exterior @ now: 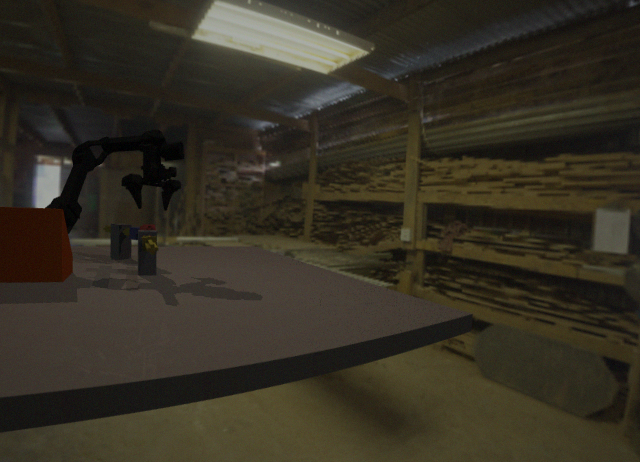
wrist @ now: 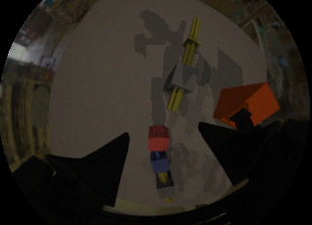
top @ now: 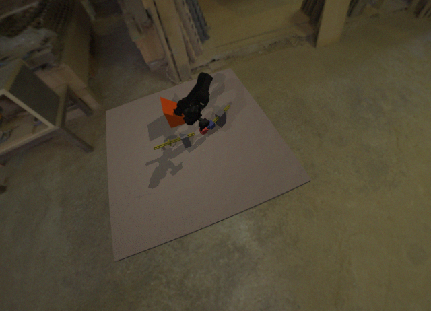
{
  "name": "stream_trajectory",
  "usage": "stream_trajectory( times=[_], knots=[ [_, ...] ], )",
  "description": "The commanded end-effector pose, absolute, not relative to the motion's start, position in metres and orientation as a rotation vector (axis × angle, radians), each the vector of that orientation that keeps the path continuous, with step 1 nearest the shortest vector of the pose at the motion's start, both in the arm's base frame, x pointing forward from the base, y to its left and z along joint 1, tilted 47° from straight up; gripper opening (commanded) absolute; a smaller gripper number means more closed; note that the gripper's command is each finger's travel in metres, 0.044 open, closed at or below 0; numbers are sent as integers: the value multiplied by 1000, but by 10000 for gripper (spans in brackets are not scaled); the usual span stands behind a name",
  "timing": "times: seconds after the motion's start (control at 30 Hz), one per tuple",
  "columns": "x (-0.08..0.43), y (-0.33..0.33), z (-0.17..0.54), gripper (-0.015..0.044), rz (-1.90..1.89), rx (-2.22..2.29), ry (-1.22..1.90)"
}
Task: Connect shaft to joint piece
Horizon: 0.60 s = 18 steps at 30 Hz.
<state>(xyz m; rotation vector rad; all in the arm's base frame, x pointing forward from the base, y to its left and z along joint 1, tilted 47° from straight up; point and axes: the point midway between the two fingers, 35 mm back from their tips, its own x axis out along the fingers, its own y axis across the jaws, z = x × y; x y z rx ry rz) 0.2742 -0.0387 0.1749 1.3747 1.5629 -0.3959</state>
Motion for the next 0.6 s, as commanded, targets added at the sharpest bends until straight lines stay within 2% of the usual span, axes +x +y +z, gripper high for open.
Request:
stream_trajectory(
  times=[0.0, 0.57],
  knots=[
    [274, -38, 175, 440, -486, 1450, 1558],
    [279, -10, 147, 440, -549, 1502, 1552]
  ],
)
